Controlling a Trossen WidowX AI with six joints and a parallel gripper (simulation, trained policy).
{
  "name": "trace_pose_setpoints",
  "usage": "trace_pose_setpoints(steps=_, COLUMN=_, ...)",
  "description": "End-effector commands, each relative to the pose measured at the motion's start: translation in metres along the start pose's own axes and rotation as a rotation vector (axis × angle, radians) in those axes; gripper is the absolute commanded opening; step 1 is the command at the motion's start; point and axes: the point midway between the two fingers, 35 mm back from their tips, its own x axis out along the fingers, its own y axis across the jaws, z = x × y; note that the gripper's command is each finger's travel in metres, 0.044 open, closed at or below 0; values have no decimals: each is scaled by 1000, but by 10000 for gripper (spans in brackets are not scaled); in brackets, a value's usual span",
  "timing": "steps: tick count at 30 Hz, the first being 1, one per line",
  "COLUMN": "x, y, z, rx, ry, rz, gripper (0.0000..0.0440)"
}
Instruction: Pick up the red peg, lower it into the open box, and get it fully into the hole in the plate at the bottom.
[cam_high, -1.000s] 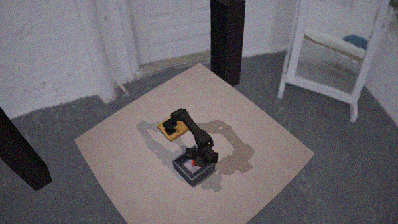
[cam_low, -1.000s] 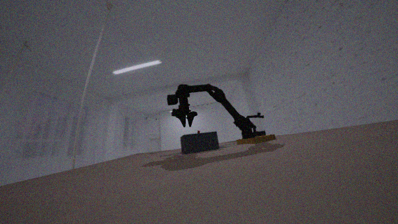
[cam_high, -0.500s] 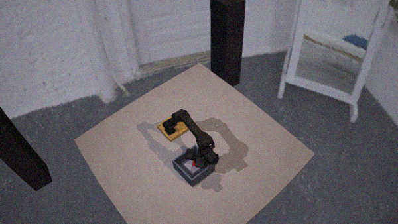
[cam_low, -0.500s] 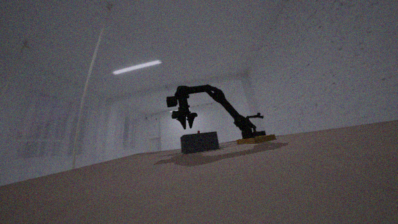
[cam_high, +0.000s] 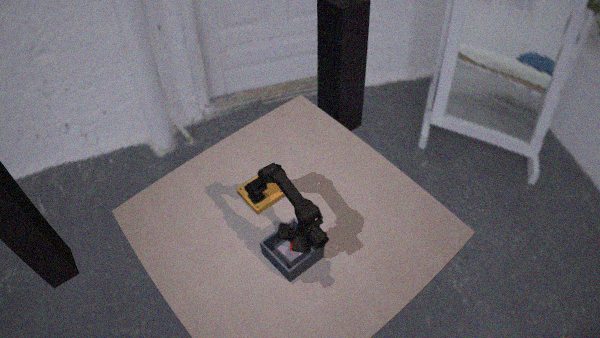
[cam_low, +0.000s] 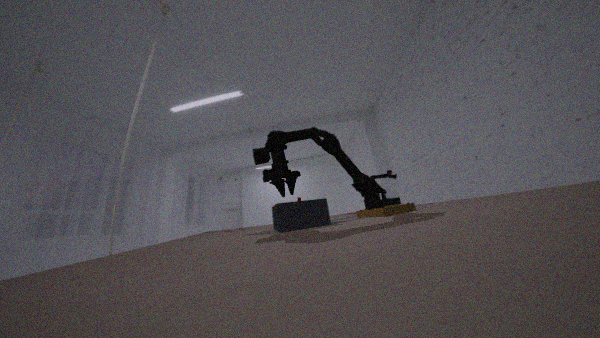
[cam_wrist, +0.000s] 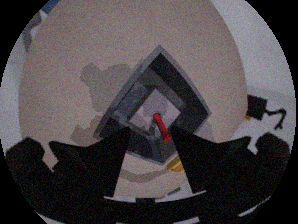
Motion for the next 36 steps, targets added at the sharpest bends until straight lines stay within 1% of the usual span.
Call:
trace_pose_setpoints(steps=1, x=-2, y=-6, z=-4, rx=-1, ry=-2, rz=-8, gripper=273)
trace_pose_setpoints(steps=11, x=-8, y=-7, z=-3, rx=-14, ry=-12, rz=15, gripper=277)
trace_pose_setpoints(steps=24, x=-13, y=14, z=16, rx=-15, ry=-16, rz=83, gripper=293)
trace_pose_setpoints(steps=36, x=-11, y=40, z=30, rx=-17, ry=-31, rz=125, gripper=296)
